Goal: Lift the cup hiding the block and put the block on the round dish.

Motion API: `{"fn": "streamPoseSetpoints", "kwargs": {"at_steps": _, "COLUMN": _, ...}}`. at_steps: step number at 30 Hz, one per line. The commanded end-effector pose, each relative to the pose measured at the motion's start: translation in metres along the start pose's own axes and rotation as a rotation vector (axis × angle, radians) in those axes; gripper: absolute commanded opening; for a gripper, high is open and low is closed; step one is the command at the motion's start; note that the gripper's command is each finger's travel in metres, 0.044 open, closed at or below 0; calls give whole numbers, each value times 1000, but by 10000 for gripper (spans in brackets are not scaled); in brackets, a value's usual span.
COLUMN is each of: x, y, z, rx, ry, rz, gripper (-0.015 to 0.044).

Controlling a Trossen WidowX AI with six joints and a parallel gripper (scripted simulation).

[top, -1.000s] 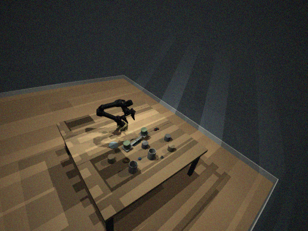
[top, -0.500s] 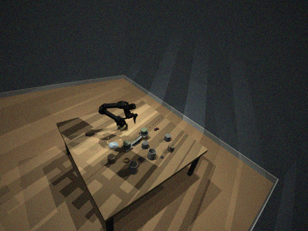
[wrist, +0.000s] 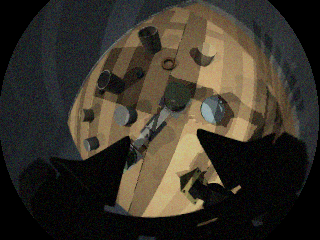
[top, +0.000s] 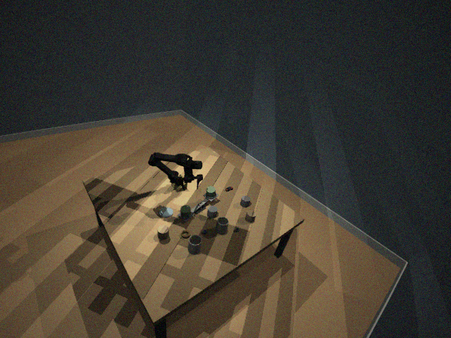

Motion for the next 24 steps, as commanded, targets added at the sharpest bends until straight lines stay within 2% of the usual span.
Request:
{"fn": "streamPoseSetpoints", "kwargs": {"at_steps": 1, "x": 1, "y": 9, "z": 10, "rx": 33, "ry": -36, "rz": 86, "gripper": 440}}
{"fn": "streamPoseSetpoints", "kwargs": {"at_steps": 24, "x": -23, "y": 68, "z": 87, "rx": 171, "ry": -318, "rz": 723, "gripper": 440}}
Point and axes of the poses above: the point midway between the two fingers, 35 mm back from their tips, its own z axis out along the fingers, its own x axis across the jaws, y = z × x, the point moved 2 cm from there along -z, back along the fingers, and after that the axes turned 6 degrees about z, right-handed, at the moved point
